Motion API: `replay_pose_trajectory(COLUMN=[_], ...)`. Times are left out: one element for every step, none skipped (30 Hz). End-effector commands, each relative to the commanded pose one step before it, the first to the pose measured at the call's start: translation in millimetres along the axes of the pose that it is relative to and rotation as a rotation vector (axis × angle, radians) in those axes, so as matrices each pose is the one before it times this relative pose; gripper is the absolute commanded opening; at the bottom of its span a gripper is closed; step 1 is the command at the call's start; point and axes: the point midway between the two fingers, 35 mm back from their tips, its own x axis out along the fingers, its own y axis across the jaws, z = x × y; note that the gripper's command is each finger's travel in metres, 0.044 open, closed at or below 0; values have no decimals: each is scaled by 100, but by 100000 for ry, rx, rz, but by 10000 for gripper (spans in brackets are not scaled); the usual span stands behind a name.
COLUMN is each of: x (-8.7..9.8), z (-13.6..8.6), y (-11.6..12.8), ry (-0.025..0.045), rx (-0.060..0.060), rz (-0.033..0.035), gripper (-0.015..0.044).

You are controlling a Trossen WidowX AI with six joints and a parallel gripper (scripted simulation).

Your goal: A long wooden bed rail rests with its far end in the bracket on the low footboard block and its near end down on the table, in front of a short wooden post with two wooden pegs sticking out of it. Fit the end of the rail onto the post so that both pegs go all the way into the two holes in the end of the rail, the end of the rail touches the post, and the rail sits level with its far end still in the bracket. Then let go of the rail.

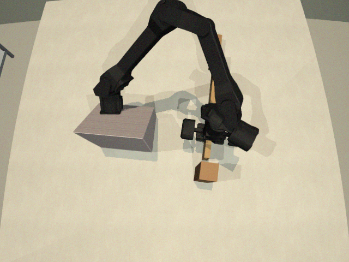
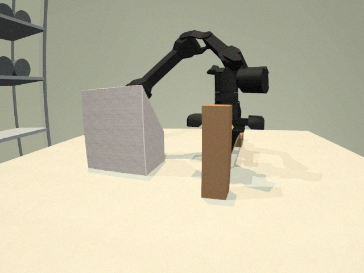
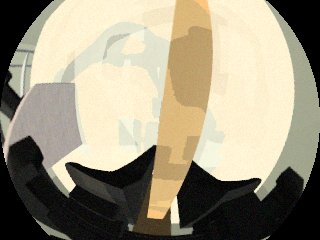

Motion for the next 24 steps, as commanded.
replay_pose_trajectory(x=[-161,5,4,4,3,2,1,0,-1,-2,-3,-4,-5,-6,-6,-7,-7,-7,-7,-7,-7,-6,-6,-5], z=[-319,-30,-30,-30,-30,-32,-33,-32,-32,-32,-32,-32,-32,-32,-33,-32,-30,-30,-30,-31,-31,-31,-31,-32], y=[-17,1,1,1,1,1,0,0,0,0,0,0,0,0,0,0,0,0,0,0,0,0,0,0], ry=[-48,2,2,2,2,2,2,2,2,2,2,2,2,2,3,3,2,2,2,2,2,2,2,2], rx=[71,0,0,0,0,0,0,0,0,0,0,0,0,0,0,0,0,0,0,0,0,0,0,0], rz=[-538,0,0,0,0,0,0,0,0,0,-1,-1,-1,-1,-1,-1,0,0,0,-1,0,-1,-1,-1], gripper=[0,0,0,0,0,0,0,0,0,0,0,0,0,0,0,0,0,0,0,0,0,0,0,0])
